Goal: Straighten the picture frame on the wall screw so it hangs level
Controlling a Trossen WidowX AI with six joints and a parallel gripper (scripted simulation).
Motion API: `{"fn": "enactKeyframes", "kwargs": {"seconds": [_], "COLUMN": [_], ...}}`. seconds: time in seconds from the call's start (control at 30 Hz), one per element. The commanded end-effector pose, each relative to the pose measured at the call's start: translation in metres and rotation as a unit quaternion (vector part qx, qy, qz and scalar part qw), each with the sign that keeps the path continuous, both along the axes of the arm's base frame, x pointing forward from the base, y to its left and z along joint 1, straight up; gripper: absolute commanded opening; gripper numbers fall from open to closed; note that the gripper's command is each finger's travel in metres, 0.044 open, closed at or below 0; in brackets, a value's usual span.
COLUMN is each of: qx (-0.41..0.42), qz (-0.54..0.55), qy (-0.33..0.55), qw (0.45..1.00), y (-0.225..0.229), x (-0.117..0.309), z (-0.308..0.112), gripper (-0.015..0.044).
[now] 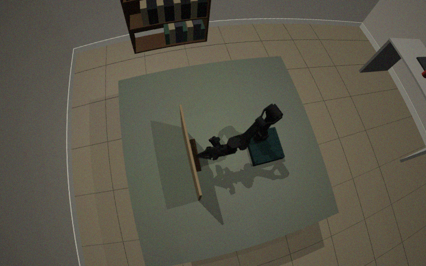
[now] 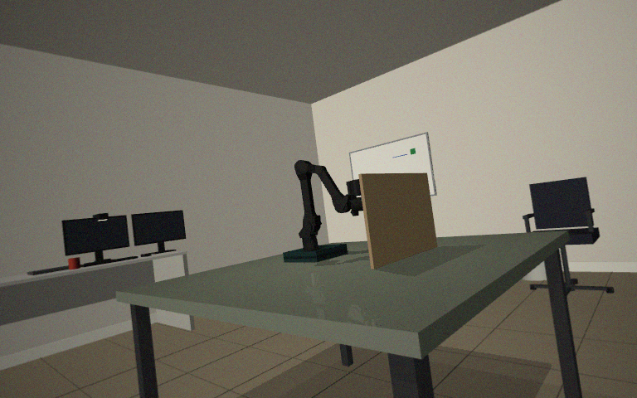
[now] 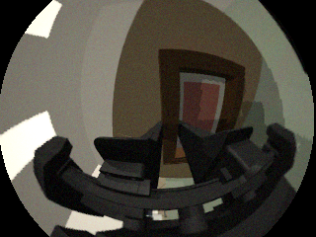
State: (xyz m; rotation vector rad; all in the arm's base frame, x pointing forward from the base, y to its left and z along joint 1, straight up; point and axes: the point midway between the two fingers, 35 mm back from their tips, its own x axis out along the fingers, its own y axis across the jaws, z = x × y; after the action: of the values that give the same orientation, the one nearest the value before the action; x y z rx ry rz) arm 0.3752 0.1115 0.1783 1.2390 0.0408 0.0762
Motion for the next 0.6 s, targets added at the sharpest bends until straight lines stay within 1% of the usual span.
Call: {"fn": "enactKeyframes", "kwargs": {"seconds": [0.0, 0.57], "qx": [-0.001, 0.003], "qz": [0.002, 0.0], "qy": [-0.004, 0.0], "qw": [1.0, 1.0], "y": [-0.0001, -0.0009], "x": [0.0, 0.0001], "z": [0.0007, -0.0016], "gripper": [0.0, 0.0]}}
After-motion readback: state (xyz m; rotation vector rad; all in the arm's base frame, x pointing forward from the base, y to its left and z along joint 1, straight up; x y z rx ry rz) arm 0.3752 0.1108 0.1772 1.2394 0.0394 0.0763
